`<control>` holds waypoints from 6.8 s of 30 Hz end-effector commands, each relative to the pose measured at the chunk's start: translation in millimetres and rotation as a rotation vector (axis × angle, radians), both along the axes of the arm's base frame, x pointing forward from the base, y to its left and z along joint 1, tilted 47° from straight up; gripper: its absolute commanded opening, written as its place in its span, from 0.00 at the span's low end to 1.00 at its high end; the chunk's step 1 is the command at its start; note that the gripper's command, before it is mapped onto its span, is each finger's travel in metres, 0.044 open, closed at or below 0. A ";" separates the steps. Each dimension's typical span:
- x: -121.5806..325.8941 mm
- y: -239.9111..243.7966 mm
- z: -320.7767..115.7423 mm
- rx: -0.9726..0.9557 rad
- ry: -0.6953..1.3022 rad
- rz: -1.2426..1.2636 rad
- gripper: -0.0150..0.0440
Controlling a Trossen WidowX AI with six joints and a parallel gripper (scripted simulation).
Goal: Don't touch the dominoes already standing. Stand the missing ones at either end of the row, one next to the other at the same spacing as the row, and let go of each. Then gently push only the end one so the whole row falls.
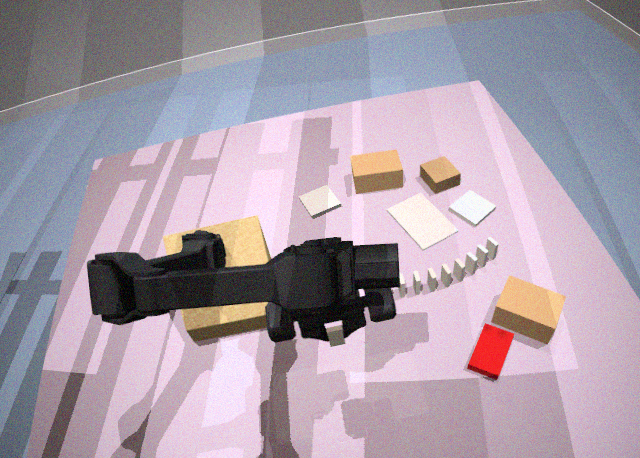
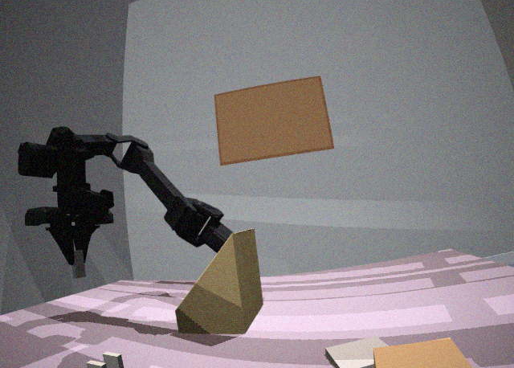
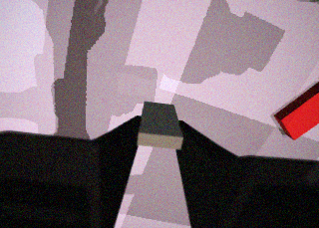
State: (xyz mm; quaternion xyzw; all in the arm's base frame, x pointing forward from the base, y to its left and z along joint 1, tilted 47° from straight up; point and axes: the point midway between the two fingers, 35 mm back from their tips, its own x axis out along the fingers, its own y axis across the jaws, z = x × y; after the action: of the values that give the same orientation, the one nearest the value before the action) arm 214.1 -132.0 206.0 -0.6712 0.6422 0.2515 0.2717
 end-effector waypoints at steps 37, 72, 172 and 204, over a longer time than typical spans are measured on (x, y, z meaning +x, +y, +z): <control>87.9 117.9 -111.1 0.075 -1.159 -1.105 0.44; 93.1 21.9 -200.2 0.070 -1.163 -1.102 0.44; 56.1 72.0 -156.4 0.000 -0.018 -0.026 0.25; 75.3 13.5 -209.8 -0.003 -0.019 -0.026 0.25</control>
State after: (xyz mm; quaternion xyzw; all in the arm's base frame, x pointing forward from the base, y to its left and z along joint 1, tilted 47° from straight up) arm 283.4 -117.7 -4.4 -0.6643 0.6488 0.2398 0.2833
